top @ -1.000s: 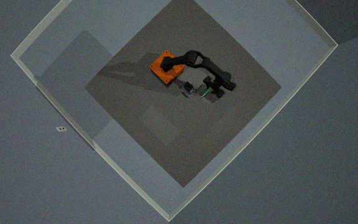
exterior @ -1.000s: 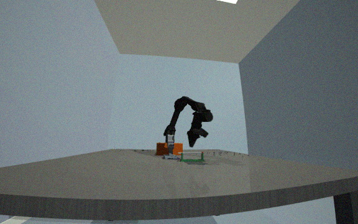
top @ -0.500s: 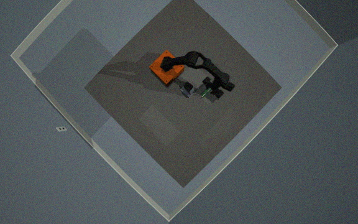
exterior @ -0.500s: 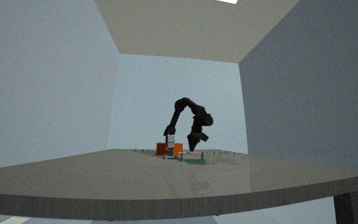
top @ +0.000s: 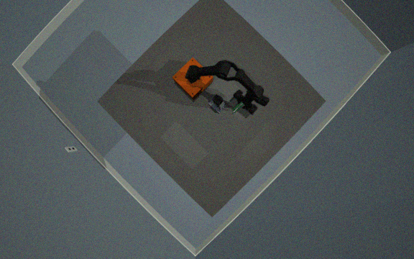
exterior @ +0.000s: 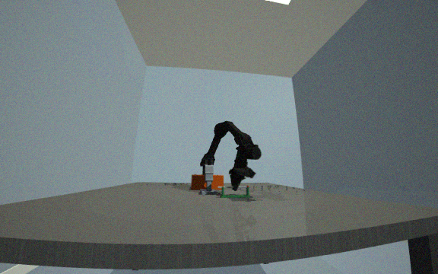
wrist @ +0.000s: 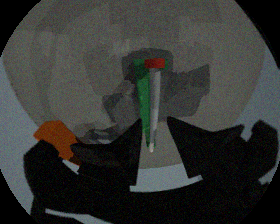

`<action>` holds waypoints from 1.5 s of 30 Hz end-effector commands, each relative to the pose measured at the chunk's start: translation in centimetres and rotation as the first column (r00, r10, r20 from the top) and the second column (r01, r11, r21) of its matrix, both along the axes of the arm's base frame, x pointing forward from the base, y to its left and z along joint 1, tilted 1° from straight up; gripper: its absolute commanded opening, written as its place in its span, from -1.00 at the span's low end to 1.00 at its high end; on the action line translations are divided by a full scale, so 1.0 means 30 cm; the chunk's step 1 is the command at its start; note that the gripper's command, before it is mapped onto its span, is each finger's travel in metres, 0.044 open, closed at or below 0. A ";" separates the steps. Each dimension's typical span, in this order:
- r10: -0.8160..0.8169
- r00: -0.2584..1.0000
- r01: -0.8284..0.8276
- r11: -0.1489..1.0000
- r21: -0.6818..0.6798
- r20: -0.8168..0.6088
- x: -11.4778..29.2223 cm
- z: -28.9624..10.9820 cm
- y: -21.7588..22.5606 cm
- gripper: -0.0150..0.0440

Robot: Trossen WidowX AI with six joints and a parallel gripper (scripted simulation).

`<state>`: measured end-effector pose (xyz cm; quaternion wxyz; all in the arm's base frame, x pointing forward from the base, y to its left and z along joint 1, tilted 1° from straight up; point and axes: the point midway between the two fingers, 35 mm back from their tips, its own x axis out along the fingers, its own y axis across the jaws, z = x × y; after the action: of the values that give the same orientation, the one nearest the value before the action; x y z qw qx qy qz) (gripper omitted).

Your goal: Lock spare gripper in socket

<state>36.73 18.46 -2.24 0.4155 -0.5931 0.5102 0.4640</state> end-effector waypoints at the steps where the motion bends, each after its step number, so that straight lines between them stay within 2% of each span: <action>1: -0.003 1.000 0.003 1.000 -0.010 -0.008 -0.009 -0.034 -0.006 0.12; 15: -0.003 1.000 0.003 1.000 -0.010 -0.008 -0.011 -0.063 -0.006 0.12; 22: -0.003 1.000 0.003 1.000 -0.010 -0.008 -0.011 -0.063 -0.006 -0.49; 33: -0.003 1.000 0.003 1.000 -0.010 -0.008 -0.010 -0.049 -0.006 -0.49; 45: -0.003 1.000 0.003 1.000 -0.010 -0.008 -0.009 0.119 -0.009 -0.49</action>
<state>36.21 18.15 -0.42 0.4058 -0.5903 0.5186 0.4668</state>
